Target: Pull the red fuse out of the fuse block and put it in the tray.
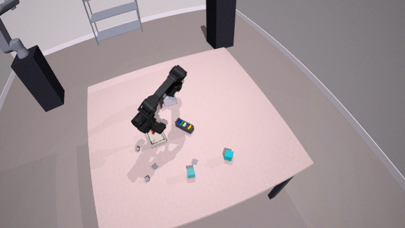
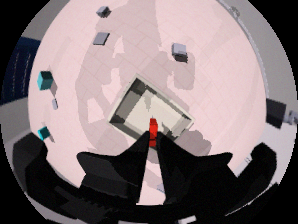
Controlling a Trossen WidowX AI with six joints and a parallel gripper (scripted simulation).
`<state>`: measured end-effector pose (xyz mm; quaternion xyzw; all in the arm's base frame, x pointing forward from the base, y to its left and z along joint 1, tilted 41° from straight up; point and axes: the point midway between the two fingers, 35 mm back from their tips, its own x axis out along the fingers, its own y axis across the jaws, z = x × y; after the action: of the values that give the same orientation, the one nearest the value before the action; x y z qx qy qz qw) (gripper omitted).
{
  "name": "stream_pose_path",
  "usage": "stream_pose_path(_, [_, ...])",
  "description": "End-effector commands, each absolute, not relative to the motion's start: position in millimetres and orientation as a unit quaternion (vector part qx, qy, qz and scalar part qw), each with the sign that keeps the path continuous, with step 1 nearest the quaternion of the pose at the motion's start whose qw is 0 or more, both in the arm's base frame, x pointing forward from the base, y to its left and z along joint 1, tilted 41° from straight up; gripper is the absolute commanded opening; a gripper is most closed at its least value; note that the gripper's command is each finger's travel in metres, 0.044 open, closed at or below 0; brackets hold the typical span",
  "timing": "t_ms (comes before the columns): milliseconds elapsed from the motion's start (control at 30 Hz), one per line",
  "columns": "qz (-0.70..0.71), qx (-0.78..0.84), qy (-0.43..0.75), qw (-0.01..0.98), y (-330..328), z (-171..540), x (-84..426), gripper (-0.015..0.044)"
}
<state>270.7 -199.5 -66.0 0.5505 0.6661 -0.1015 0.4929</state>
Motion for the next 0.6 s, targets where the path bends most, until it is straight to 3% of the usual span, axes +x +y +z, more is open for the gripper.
stream_pose_path(0, [-0.100,0.554,0.667,0.489,-193.0,-71.6,270.6,0.0000])
stream_pose_path(267, [-0.100,0.554,0.667,0.489,-187.1,-78.0,271.0,0.0000])
stream_pose_path(567, [-0.101,0.551,0.667,0.492,-190.3,-75.8,271.4,0.0236])
